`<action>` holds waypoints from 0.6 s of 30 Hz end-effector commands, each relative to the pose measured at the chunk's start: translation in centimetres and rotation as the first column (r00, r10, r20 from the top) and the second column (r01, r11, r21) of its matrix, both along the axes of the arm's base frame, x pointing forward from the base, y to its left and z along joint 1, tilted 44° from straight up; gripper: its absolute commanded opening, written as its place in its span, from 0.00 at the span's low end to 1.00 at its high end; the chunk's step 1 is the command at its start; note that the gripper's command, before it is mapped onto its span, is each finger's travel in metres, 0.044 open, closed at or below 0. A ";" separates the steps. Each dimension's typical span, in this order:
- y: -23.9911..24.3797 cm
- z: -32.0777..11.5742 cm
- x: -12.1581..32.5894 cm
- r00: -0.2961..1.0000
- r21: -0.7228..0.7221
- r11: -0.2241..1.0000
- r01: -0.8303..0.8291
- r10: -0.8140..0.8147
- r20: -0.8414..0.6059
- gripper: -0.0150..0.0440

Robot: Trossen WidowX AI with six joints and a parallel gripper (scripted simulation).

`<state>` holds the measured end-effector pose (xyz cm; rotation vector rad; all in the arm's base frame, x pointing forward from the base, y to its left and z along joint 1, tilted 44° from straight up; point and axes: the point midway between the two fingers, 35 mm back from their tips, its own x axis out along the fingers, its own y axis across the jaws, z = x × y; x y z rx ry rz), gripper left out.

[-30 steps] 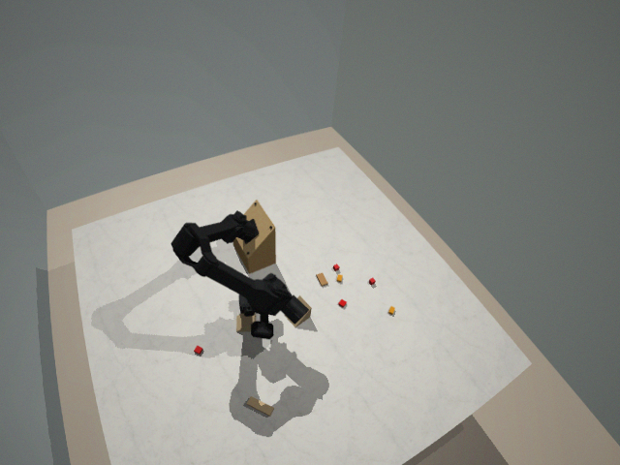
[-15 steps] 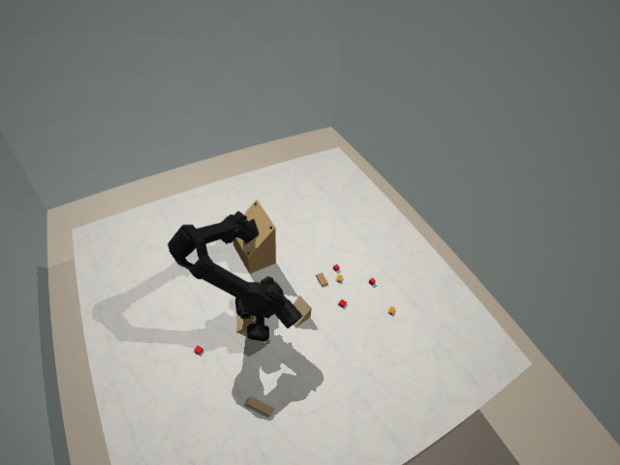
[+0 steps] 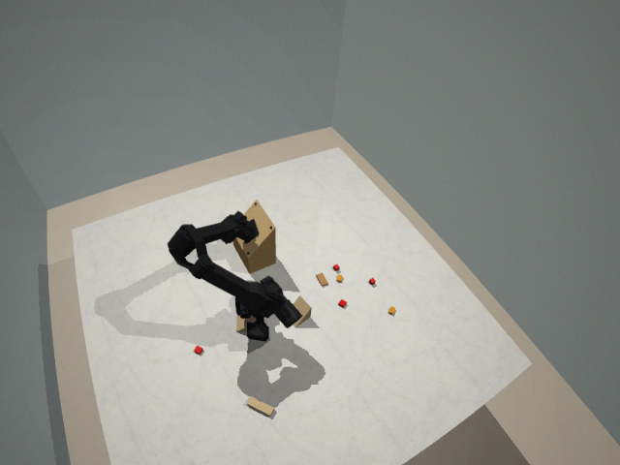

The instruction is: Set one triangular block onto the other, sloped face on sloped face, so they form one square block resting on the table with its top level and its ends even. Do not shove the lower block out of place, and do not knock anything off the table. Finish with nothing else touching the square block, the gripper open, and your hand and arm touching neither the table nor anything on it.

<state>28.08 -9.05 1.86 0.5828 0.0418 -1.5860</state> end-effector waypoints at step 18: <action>0.0 1.7 -0.6 0.997 0.224 0.972 -0.074 0.069 0.029 0.25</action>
